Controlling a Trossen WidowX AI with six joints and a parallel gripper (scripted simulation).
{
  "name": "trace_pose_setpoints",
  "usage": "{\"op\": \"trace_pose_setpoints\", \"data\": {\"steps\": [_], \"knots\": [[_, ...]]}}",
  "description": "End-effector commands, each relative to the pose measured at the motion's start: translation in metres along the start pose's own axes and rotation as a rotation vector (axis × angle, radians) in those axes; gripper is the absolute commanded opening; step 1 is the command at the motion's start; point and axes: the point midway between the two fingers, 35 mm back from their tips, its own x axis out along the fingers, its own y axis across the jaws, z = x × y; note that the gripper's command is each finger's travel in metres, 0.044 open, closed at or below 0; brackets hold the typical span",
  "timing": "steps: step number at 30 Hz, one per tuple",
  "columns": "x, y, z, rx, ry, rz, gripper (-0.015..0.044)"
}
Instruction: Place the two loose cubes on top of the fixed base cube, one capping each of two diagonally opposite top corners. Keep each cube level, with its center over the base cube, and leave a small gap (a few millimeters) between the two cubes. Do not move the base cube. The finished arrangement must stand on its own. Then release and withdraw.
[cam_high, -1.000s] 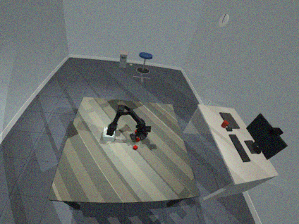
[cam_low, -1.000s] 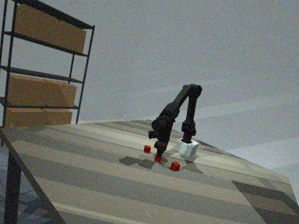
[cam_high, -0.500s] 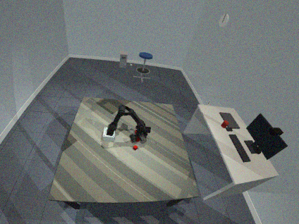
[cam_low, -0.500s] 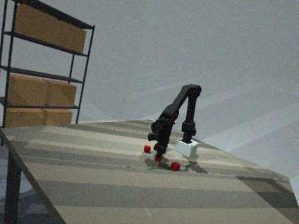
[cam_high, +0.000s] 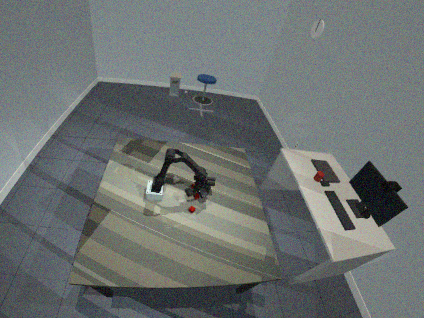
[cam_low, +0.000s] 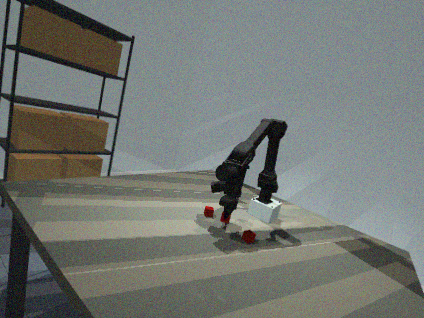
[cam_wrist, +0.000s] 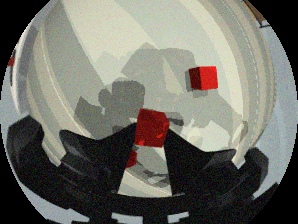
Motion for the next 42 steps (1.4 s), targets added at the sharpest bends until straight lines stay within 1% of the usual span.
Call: {"op": "trace_pose_setpoints", "data": {"steps": [1,21,26,42], "knots": [[-0.016,0.001,0.001,-0.003,-0.006,0.003,0.0105],[-0.078,-0.004,-0.002,-0.003,-0.006,0.002,0.0105],[-0.077,-0.001,-0.005,-0.005,-0.005,0.003,0.0105],[-0.053,0.021,-0.046,-0.025,0.000,0.004,0.0105]]}}
